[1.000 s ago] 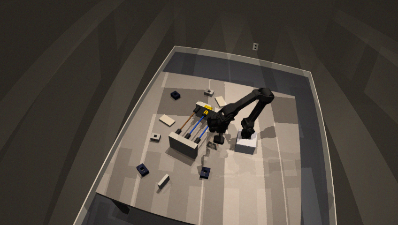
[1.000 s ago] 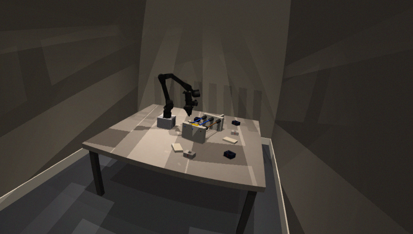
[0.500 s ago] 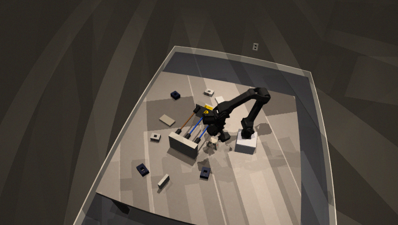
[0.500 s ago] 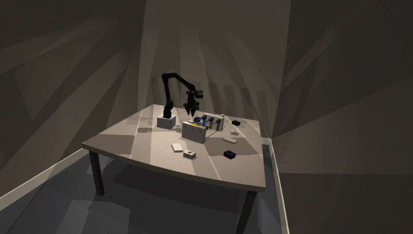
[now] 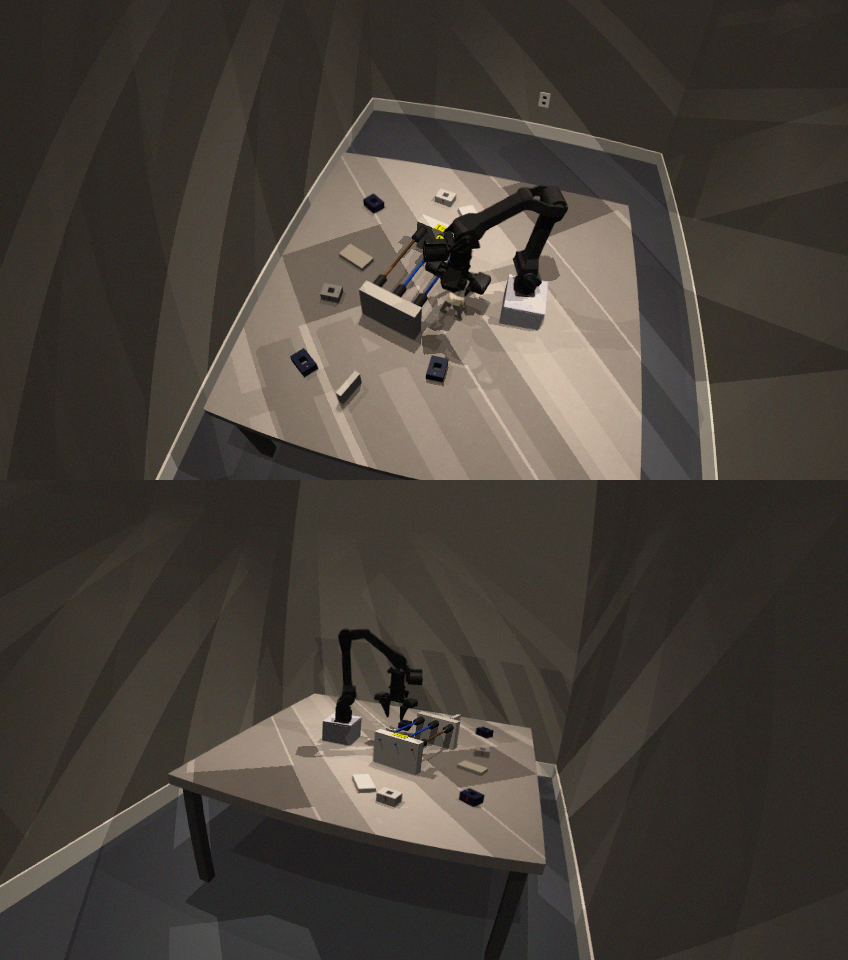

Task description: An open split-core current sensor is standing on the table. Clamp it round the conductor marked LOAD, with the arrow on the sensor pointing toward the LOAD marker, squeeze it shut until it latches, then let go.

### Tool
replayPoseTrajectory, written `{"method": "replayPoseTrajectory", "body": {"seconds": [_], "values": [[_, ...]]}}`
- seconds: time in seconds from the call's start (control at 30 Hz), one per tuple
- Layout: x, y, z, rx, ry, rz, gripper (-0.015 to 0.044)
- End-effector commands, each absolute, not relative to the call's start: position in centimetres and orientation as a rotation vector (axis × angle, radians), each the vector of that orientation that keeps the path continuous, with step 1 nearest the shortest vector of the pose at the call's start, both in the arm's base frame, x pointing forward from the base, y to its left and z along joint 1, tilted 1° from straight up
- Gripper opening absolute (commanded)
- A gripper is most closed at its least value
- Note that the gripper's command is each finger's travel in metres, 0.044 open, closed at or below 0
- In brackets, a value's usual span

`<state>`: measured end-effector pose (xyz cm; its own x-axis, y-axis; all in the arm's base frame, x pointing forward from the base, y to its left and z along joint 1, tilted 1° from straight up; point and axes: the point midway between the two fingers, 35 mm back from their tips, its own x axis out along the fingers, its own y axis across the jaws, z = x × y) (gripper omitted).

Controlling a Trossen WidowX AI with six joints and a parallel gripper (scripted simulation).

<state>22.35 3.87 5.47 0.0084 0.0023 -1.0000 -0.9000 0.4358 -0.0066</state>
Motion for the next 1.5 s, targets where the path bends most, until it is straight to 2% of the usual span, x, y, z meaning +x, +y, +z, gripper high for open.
{"method": "replayPoseTrajectory", "body": {"seconds": [0.0, 1.03, 1.47], "values": [[22.4, 3.9, 4.7, -0.88, 1.379, 0.889, 0.032], [22.2, 3.9, 0.1, -0.88, 1.379, 0.889, 0.032], [22.4, 3.9, 0.5, -0.882, 1.376, 0.882, 0.0233]]}}
